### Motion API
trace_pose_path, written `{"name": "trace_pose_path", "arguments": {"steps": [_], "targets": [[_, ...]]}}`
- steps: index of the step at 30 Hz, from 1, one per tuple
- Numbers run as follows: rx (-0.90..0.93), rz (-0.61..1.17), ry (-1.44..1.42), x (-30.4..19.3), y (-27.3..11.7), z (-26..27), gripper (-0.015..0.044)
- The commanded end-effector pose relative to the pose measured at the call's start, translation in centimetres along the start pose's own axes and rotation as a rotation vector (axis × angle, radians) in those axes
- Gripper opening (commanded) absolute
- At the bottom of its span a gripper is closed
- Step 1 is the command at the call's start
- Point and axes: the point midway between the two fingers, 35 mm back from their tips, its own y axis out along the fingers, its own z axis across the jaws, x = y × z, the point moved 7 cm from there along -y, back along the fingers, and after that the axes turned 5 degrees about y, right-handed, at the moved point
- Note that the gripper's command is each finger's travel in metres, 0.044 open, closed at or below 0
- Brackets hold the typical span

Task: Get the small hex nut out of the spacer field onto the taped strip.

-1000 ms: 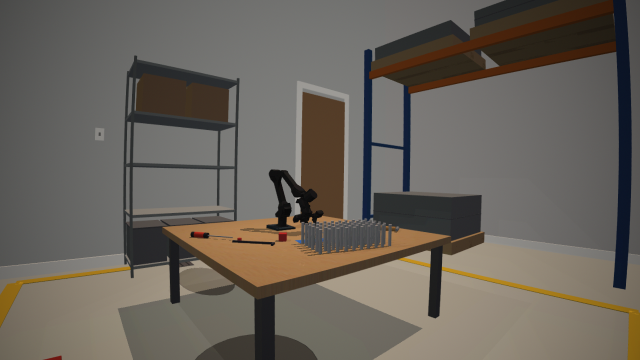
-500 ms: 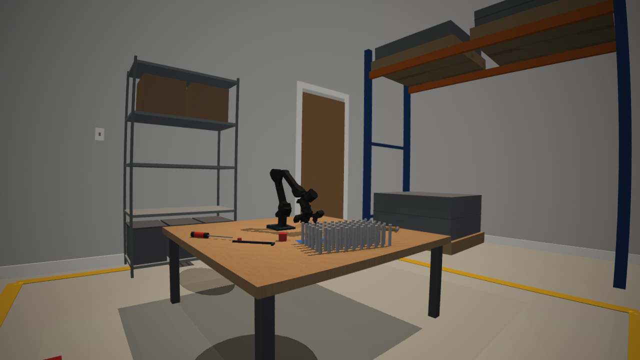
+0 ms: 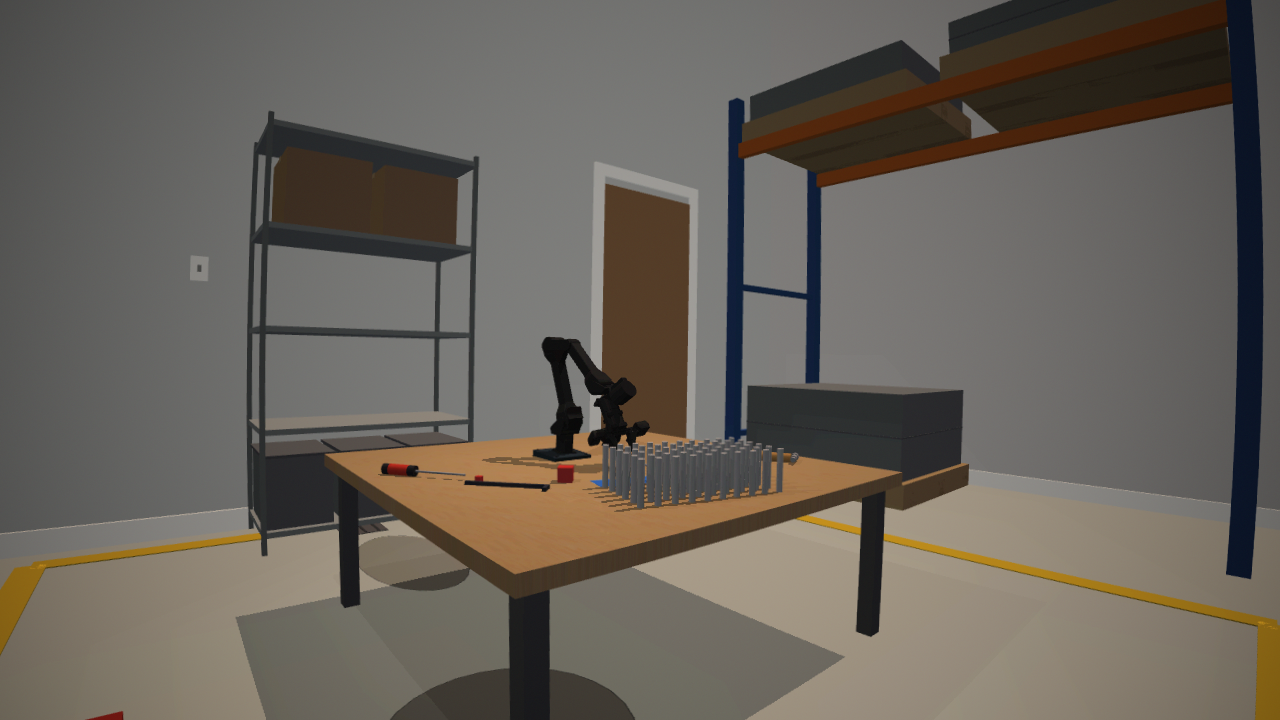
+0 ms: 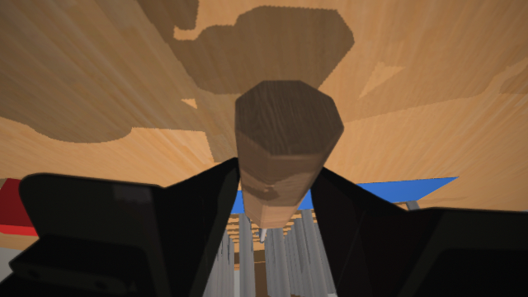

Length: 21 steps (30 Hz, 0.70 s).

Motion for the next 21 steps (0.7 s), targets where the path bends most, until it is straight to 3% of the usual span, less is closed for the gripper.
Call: {"name": "trace_pose_path", "arguments": {"steps": [1, 21], "targets": [[-0.007, 0.009, -0.002, -0.48, 0.04, -0.18, 0.0], [-0.007, 0.01, -0.002, -1.46, 0.65, -0.28, 0.0]]}}
